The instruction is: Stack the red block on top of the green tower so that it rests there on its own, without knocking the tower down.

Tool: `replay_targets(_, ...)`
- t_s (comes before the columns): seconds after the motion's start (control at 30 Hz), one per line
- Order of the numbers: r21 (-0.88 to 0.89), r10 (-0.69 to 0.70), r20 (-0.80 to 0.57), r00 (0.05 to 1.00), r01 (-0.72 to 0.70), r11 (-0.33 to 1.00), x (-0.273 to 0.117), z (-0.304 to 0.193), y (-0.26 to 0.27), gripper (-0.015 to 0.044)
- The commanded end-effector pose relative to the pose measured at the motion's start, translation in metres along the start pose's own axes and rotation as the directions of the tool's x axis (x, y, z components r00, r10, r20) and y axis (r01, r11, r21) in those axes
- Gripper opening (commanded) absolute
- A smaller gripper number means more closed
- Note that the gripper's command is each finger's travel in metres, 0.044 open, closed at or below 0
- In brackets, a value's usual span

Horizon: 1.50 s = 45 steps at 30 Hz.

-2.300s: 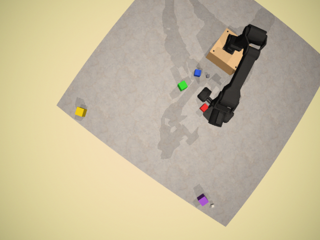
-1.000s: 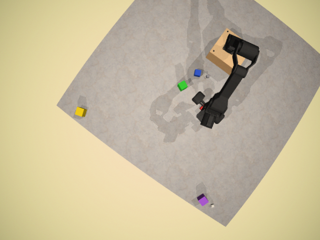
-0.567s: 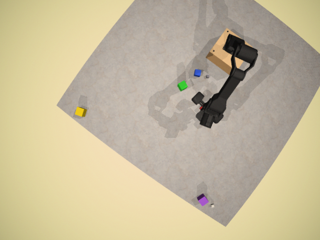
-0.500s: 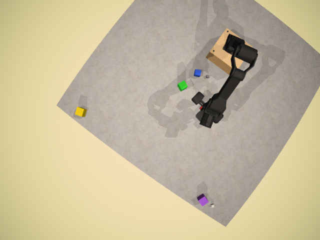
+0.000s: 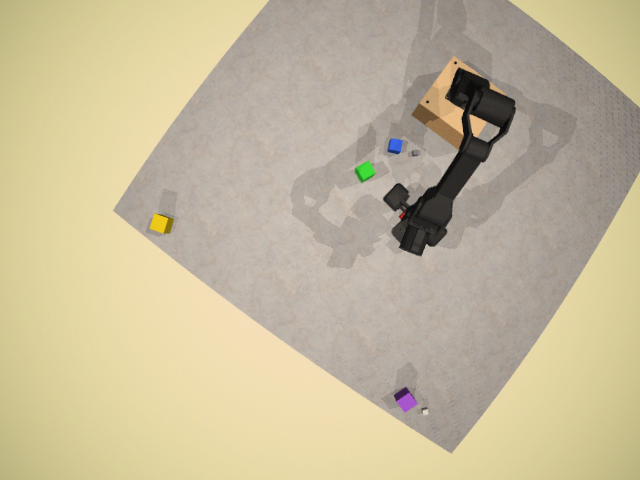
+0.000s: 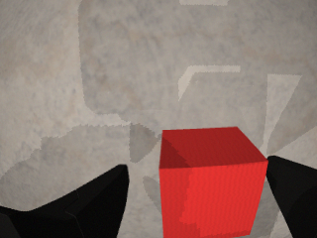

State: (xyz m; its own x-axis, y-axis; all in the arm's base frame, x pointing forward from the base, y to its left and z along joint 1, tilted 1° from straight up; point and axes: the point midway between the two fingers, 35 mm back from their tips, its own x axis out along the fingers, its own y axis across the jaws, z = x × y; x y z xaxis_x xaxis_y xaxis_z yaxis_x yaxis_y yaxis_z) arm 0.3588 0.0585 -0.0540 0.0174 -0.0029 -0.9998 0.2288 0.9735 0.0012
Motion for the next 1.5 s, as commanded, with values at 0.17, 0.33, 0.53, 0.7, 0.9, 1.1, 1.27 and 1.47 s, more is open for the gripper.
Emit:
replay_targets(0.17,-0.001,-0.004,0.001,1.000,0.004,1.000,0.000,0.000,-0.001,0.0171)
replay_targets(0.33,-0.001,-0.004,0.001,1.000,0.004,1.000,0.000,0.000,-0.001,0.0137)
replay_targets(0.53,-0.001,-0.004,0.001,1.000,0.004,1.000,-0.015,0.000,0.000,0.0000)
replay_targets(0.7,-0.001,-0.004,0.001,1.000,0.004,1.000,-0.045,0.000,0.000,0.0000)
replay_targets(0.9,-0.001,-0.004,0.002,1.000,0.004,1.000,-0.080,0.001,0.001,0.0000)
replay_targets(1.1,-0.001,-0.004,0.002,1.000,0.004,1.000,-0.114,0.001,0.001,0.0000)
replay_targets(1.27,-0.003,0.000,0.006,1.000,0.000,1.000,-0.116,0.002,0.002,0.0000)
replay_targets(1.47,0.014,0.002,0.001,1.000,-0.002,1.000,-0.118,0.003,-0.006,0.0000)
